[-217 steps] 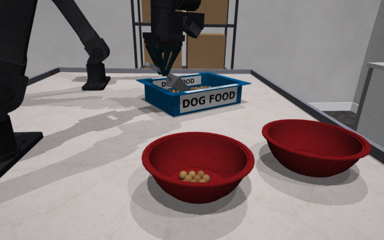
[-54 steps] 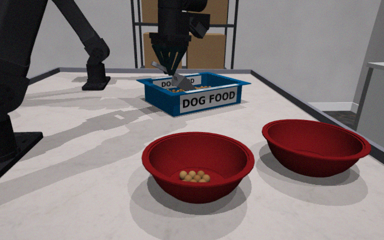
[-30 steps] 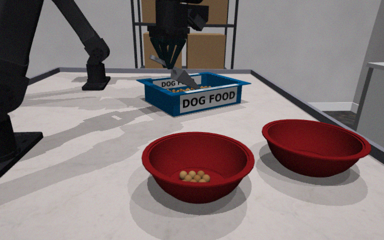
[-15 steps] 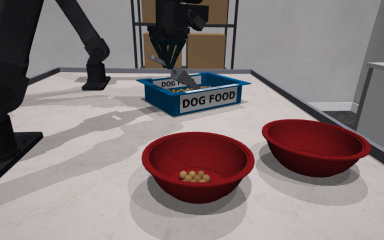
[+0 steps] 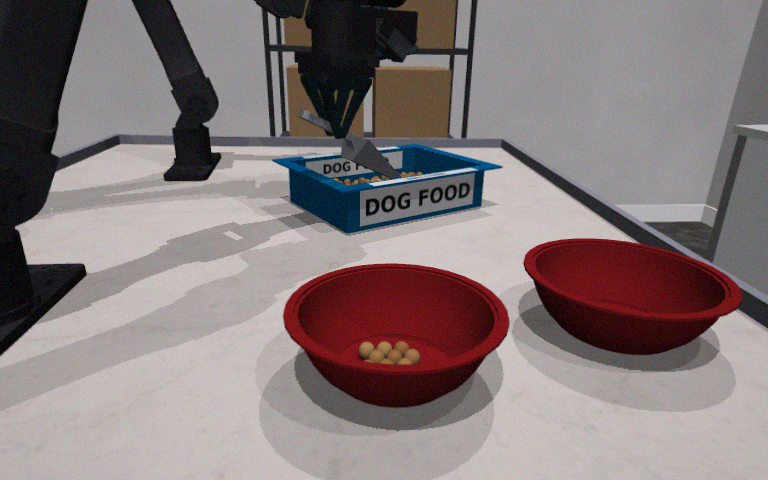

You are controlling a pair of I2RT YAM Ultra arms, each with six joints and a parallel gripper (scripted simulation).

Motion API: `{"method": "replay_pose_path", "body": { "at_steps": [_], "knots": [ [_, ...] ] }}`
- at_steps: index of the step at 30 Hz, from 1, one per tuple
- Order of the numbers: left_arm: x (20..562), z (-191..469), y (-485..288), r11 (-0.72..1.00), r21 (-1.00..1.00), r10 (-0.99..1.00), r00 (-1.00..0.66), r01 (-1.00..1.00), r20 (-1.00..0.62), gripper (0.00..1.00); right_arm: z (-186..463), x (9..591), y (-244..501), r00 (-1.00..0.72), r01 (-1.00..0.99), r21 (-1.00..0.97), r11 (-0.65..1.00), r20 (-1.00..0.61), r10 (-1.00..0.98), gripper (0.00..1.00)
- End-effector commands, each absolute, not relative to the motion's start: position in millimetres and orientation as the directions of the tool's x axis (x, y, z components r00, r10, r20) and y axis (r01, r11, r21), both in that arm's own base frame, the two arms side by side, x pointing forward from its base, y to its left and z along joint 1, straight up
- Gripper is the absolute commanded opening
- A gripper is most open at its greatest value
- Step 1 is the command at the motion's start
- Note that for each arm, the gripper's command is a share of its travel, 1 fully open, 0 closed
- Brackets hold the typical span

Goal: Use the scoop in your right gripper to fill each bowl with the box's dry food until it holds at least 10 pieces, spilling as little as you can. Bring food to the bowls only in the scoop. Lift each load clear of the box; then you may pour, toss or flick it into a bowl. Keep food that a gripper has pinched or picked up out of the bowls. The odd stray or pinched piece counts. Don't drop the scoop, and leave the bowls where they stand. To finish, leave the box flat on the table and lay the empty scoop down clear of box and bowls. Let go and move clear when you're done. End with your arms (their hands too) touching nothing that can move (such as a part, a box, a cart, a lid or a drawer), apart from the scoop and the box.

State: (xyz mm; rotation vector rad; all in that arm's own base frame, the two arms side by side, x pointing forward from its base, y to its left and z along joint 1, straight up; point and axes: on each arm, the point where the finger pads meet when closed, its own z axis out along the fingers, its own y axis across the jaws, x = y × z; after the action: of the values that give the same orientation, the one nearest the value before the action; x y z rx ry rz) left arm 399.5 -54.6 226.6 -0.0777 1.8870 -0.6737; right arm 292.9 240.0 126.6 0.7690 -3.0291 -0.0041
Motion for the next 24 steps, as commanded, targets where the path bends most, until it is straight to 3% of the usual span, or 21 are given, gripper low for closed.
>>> {"method": "replay_pose_path", "body": {
  "at_steps": [1, 7, 18, 24],
  "knots": [
    [389, 203, -76, 0.691, -0.645, -0.44, -0.517, 0.327, -0.734, 0.26, 148, 303, 243, -0.883, -0.467, 0.018, 0.884, -0.054, -0.466, 0.0],
    [366, 165, -90, 0.568, -0.77, -0.475, -0.648, 0.292, -0.596, 0.26, 148, 303, 243, -0.883, -0.467, 0.018, 0.884, -0.054, -0.466, 0.0],
    [274, 94, -121, 0.202, -0.979, -0.429, -0.898, 0.011, -0.098, 0.26, 148, 303, 243, -0.883, -0.467, 0.018, 0.884, -0.054, -0.466, 0.0],
    [257, 85, -124, 0.151, -0.987, -0.41, -0.912, -0.053, -0.014, 0.26, 148, 303, 243, -0.883, -0.467, 0.018, 0.884, -0.054, -0.466, 0.0]
  ]
}}
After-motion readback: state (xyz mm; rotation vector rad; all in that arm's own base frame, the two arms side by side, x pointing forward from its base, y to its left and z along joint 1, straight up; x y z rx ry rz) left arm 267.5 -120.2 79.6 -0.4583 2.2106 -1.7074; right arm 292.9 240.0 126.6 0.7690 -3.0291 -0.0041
